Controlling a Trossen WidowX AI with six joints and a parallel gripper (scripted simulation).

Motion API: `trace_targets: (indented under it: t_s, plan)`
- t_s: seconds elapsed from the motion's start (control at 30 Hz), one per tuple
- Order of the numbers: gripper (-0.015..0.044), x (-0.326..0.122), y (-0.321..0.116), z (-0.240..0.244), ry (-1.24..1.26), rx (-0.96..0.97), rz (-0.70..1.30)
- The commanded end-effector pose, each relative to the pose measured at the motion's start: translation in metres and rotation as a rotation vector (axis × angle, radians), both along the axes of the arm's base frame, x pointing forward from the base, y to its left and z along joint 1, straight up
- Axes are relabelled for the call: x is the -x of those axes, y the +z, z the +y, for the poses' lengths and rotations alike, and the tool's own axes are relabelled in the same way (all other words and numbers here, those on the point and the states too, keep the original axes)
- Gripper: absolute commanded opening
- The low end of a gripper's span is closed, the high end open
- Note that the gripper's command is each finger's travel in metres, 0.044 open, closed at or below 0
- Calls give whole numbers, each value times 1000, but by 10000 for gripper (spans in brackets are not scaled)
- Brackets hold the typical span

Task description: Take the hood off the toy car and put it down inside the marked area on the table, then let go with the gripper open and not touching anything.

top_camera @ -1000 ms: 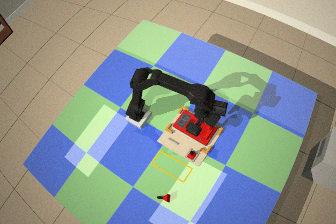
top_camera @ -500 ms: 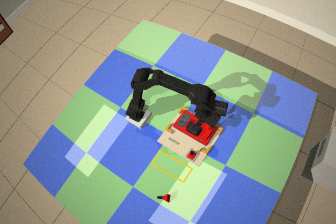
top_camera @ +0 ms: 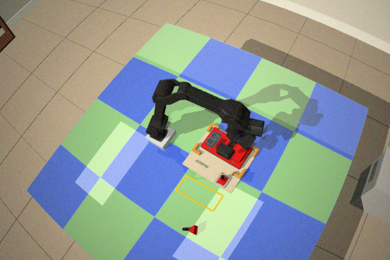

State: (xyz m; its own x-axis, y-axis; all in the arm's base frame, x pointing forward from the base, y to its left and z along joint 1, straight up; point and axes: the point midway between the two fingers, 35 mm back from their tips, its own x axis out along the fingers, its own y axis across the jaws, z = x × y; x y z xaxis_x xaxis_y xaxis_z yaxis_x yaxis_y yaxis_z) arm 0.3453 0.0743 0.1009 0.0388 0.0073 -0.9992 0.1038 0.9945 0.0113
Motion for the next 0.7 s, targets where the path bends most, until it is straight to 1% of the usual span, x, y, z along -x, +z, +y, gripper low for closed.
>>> trace_targets:
  t_s: [0.0,0.67]
  plan:
    - [440,1,-5,0,-4,-4,5]
    - [440,2,-23,0,-4,-4,5]
